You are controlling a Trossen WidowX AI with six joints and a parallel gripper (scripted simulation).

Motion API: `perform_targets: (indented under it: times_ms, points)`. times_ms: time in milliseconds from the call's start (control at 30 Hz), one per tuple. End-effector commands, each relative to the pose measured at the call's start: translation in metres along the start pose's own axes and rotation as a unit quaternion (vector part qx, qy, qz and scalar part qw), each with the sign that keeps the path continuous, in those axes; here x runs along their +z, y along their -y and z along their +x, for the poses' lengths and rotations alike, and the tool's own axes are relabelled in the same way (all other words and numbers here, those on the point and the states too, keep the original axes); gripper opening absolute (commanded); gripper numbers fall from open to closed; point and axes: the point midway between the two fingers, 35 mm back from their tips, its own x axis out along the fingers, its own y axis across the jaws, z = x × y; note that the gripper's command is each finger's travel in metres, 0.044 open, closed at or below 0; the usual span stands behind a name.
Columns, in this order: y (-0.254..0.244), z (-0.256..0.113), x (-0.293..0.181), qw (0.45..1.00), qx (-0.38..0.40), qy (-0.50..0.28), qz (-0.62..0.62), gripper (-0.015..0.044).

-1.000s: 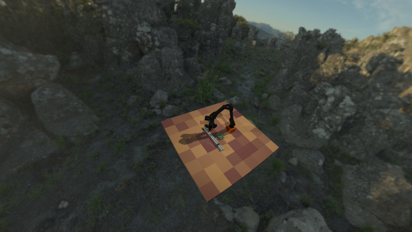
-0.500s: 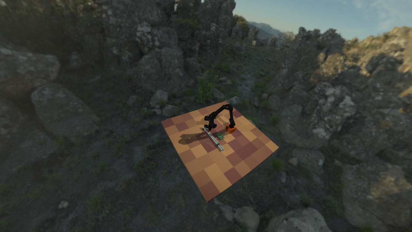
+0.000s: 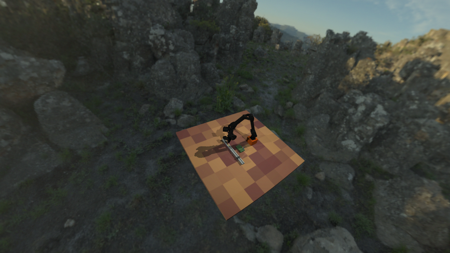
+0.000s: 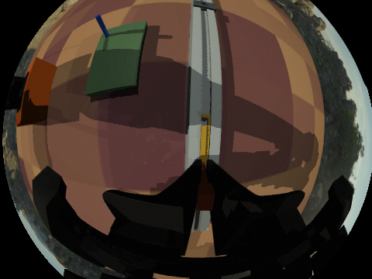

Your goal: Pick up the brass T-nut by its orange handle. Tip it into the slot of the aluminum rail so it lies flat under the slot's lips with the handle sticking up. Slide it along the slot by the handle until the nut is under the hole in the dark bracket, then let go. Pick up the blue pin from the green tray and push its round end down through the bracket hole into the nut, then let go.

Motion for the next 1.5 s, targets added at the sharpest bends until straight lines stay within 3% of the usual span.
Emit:
perform_targets:
  times_ms: [0,1467]
  points:
    - [0.0027,-0.0011,-0.0015,1.0,0.002,-0.004,0.002,-0.015]
    - [0.0084,-0.0005,-0.0014,0.999,0.047,-0.005,0.012,-0.015]
